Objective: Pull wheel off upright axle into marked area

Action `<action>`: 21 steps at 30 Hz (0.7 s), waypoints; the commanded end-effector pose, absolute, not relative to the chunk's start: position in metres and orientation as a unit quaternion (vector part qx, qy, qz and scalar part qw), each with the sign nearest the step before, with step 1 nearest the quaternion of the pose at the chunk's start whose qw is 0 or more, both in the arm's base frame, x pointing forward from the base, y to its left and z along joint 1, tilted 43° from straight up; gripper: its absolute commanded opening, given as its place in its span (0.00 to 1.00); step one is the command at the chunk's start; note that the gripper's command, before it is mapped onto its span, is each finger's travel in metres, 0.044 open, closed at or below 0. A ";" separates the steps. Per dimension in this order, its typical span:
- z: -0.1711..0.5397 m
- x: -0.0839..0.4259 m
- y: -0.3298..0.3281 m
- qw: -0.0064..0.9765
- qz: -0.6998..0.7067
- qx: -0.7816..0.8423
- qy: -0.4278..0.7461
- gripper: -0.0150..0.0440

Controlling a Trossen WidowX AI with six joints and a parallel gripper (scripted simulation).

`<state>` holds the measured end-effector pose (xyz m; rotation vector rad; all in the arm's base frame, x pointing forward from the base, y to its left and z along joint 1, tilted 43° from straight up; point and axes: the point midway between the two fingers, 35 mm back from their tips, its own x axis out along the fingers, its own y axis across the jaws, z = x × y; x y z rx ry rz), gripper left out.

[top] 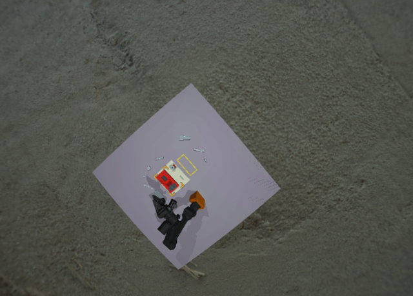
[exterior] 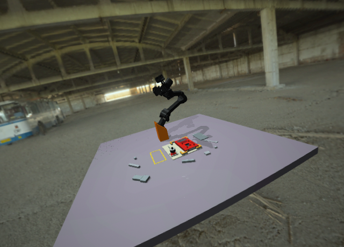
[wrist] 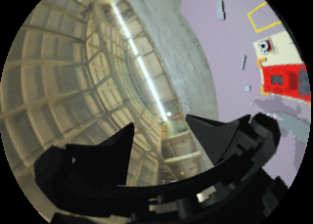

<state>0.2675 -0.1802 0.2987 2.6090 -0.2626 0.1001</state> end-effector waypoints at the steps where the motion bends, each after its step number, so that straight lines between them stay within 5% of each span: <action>1: 0.298 0.269 -0.181 0.256 0.034 0.961 -0.095 0.89; 4: 0.283 0.286 -0.183 0.262 -0.002 0.963 -0.071 0.76; 21: 0.150 0.377 -0.142 0.316 -0.219 0.900 0.205 0.76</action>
